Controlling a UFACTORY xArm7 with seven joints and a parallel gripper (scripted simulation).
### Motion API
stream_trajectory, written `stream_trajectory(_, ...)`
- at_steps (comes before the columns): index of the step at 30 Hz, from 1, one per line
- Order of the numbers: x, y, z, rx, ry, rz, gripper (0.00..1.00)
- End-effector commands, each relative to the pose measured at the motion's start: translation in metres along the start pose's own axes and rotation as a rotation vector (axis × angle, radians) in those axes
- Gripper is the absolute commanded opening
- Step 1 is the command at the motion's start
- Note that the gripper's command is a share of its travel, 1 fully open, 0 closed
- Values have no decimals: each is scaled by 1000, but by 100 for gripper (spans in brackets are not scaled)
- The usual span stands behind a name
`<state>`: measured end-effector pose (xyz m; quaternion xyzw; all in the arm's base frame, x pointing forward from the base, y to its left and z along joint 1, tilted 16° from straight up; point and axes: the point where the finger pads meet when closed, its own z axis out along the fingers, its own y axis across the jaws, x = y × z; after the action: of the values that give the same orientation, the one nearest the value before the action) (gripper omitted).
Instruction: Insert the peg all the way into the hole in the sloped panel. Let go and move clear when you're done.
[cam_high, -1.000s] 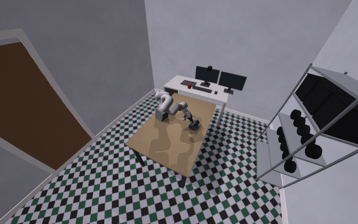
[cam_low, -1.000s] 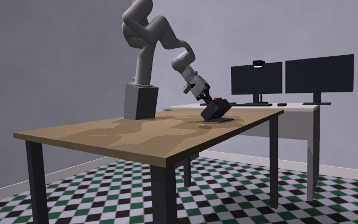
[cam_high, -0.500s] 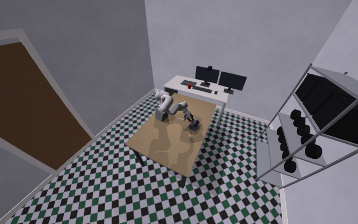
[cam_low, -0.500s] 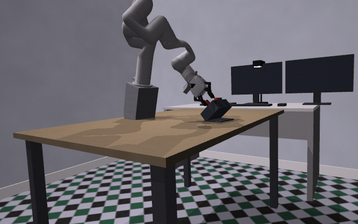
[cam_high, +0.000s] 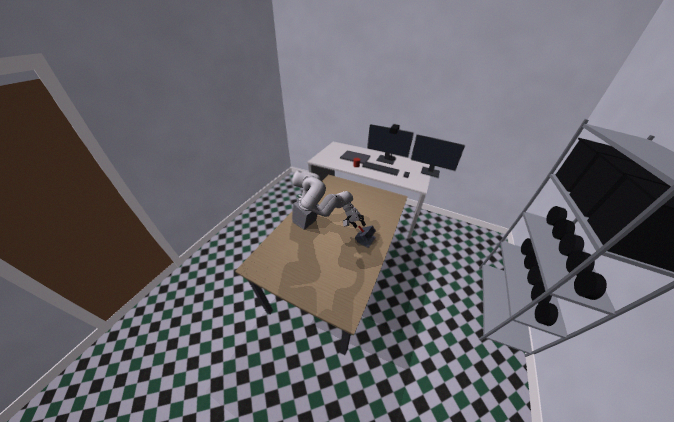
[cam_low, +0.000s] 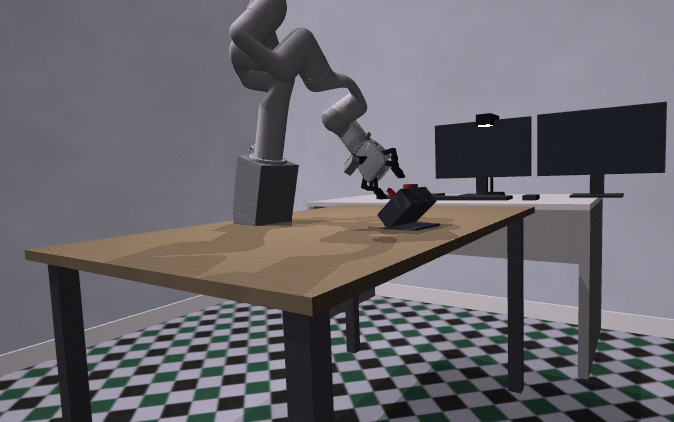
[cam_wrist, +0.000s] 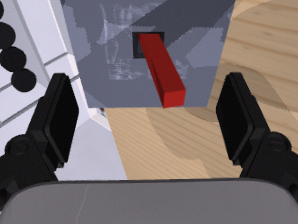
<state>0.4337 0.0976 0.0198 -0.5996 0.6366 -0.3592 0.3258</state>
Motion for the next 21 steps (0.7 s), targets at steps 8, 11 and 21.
stream_trajectory(8, -3, -4, -29, 1, -5, 10, 100)
stream_trajectory(11, -3, -5, -39, 1, -6, 11, 100)
stream_trajectory(21, -2, -3, -69, 1, -4, 5, 100)
